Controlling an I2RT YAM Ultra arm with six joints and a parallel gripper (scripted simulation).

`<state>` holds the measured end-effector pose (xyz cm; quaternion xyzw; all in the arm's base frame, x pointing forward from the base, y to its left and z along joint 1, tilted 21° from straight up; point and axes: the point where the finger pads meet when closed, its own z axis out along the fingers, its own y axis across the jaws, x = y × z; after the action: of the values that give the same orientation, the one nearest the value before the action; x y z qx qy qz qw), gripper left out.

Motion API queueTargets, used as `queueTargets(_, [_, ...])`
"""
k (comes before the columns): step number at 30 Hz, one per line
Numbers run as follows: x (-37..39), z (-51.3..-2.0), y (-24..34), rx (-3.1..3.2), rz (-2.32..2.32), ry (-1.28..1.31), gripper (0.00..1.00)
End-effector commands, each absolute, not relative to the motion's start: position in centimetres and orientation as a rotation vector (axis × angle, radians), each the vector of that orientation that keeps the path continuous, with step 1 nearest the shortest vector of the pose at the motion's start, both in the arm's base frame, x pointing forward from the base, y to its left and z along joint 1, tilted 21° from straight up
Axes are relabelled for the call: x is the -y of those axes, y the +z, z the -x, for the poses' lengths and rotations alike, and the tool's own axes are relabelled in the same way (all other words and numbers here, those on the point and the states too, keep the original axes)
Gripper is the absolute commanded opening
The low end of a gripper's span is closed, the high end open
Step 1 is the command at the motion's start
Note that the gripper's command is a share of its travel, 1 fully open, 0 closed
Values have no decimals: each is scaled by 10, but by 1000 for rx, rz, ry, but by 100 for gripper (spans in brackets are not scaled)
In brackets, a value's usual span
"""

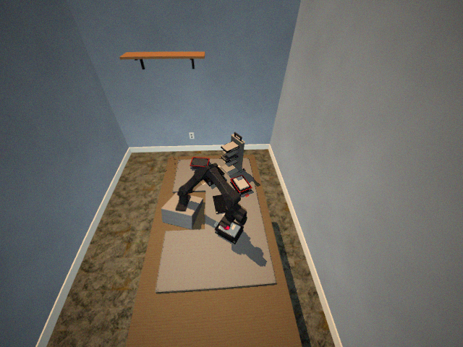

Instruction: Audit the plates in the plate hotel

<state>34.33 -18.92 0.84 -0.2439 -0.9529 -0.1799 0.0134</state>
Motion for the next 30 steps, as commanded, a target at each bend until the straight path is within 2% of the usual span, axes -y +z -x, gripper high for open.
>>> queueTargets(1, [186,-344,-3,2962,768,-569,100])
queueTargets(13, [182,-345,-13,2967,770,-568,100])
queueTargets(14, [197,-357,6,3041,789,-535,100])
queueTargets(19, [179,-345,-22,2964,770,-567,100])
queueTargets(30, [175,-346,-33,2962,770,-568,100])
